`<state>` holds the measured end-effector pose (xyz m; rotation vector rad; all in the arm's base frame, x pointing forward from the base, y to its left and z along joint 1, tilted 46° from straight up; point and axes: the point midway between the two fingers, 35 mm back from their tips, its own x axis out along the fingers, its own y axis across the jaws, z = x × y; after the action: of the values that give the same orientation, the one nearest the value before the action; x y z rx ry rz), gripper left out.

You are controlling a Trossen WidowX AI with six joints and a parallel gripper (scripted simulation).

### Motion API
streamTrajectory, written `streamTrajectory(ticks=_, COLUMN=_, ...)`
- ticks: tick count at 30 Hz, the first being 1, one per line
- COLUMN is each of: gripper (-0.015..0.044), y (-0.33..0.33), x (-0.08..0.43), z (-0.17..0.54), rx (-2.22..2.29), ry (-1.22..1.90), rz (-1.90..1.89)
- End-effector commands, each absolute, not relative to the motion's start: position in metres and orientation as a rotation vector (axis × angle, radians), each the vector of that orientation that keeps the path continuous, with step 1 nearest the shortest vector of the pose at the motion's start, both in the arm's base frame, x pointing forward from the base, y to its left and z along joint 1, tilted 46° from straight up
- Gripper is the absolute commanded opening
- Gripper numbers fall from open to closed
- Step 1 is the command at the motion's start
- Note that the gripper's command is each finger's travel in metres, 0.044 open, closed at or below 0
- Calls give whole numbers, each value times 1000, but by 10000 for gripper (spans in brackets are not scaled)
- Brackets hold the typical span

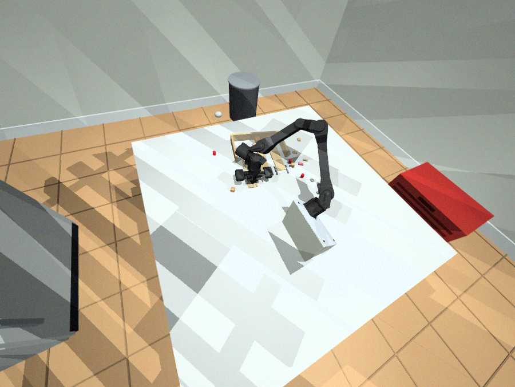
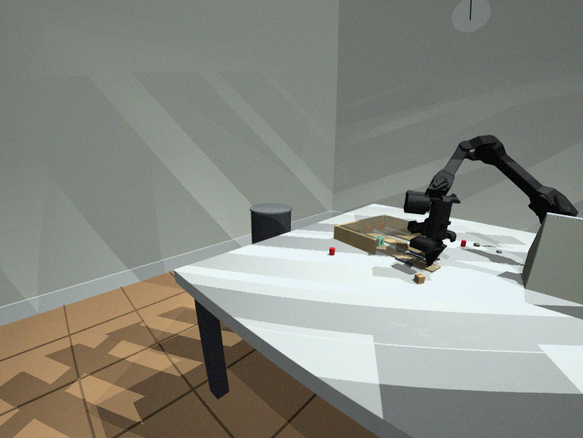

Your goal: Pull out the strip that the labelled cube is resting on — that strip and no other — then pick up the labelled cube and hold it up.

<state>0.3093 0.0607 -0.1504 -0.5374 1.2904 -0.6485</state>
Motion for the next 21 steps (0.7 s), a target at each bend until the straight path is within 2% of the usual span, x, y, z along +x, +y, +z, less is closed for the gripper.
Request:
streamTrajectory(ticks=1, gripper=0, y=55, x=298, z=-155, rx=-536, ry=1314, rz=-660)
streamTrajectory(ticks=21, gripper=0, y=55, x=267, z=-160, rx=-536, ry=1315, rz=-659)
